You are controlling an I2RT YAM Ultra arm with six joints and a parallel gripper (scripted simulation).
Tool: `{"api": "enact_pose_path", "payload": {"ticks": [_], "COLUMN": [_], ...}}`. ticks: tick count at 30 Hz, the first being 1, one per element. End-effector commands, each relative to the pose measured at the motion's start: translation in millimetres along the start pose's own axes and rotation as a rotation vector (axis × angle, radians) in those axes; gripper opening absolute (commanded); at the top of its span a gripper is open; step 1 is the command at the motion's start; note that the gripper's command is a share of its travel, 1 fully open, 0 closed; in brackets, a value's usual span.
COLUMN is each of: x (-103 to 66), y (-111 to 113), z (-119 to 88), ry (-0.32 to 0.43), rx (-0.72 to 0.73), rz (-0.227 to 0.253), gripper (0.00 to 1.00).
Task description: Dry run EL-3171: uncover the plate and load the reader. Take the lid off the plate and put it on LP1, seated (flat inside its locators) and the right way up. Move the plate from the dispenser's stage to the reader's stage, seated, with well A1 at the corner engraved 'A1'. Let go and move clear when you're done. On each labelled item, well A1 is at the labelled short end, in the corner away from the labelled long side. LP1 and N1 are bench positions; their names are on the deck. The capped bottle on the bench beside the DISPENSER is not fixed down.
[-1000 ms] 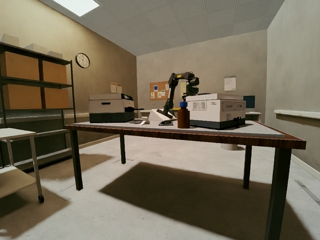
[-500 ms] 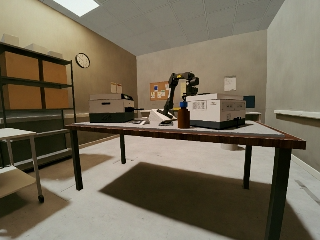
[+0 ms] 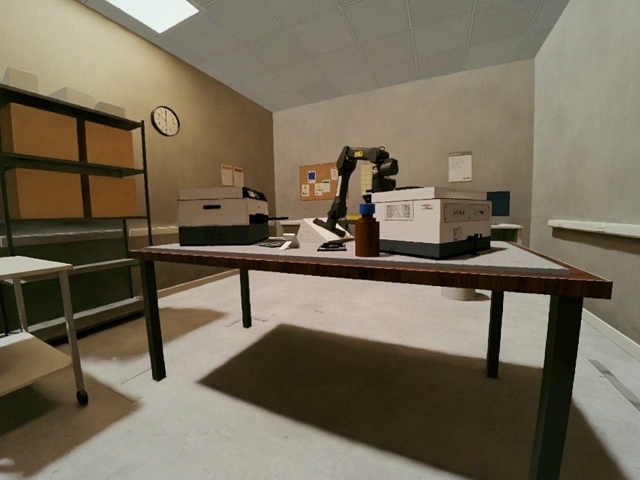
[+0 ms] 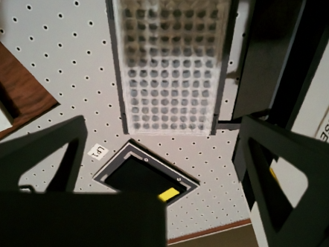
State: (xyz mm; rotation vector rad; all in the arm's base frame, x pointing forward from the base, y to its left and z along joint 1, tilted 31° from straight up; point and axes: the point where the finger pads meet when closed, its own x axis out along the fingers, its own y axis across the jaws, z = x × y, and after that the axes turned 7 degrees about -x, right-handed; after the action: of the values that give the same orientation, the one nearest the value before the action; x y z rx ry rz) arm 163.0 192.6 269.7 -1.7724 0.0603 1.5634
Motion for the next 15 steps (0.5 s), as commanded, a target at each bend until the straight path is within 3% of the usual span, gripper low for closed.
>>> {"api": "enact_pose_path", "payload": {"ticks": [1, 15], "x": [-3.3, 14.0], "y": [-3.1, -3.6], "z": [2.7, 2.6], "ry": [0.003, 0.003], "rx": [-0.003, -0.003], "rz": [-0.044, -0.044], "gripper": [1.0, 1.0]}}
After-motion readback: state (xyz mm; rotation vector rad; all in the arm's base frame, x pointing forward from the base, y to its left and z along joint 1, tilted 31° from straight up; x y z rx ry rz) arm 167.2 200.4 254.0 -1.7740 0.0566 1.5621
